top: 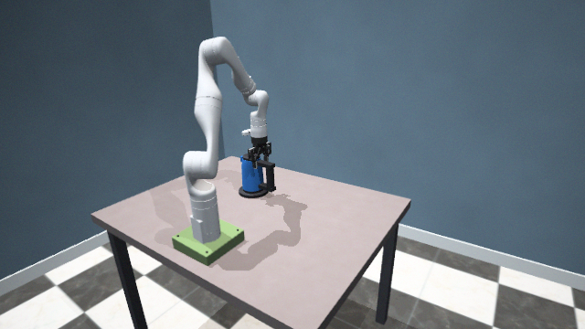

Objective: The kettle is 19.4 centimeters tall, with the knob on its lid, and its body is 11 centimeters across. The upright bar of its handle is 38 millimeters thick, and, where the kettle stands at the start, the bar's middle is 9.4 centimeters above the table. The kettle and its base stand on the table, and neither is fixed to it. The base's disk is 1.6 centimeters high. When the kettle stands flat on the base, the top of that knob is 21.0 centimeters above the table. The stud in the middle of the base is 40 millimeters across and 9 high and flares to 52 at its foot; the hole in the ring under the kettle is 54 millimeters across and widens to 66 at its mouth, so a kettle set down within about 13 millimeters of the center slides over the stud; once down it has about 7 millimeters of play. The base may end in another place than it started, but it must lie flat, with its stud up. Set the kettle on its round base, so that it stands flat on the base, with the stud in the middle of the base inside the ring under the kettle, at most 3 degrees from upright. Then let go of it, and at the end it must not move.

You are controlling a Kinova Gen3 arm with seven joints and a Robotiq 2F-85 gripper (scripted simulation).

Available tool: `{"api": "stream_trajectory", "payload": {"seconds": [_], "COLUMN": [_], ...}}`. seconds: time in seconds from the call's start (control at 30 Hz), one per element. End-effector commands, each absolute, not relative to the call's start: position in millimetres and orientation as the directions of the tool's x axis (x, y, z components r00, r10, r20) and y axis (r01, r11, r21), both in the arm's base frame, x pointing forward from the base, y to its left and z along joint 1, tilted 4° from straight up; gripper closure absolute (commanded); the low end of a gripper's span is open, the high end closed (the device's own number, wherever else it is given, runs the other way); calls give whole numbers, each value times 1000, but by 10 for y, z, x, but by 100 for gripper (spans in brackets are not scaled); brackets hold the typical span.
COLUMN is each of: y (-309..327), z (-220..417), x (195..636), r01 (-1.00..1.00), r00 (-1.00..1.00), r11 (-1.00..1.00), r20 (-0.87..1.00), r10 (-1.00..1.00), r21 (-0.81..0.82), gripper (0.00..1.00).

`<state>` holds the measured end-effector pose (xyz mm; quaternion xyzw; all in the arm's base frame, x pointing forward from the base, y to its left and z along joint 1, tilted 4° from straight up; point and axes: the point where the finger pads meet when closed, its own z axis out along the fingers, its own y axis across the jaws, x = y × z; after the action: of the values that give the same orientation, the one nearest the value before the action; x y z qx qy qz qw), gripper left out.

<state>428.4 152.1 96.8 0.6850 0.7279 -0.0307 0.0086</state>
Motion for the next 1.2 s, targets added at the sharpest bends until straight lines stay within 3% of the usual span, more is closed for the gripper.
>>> {"api": "stream_trajectory", "payload": {"seconds": [0.0,0.33,1.17], "y": [1525,1535,1606], "z": [985,1180,2456], "x": [4290,4296,4331], "r01": [998,998,998], "r00": [-61,-61,-61], "r11": [60,60,60], "r20": [-54,-54,-54], "r10": [997,997,997], "r21": [-31,-31,-31], "gripper": [20,20,20]}}
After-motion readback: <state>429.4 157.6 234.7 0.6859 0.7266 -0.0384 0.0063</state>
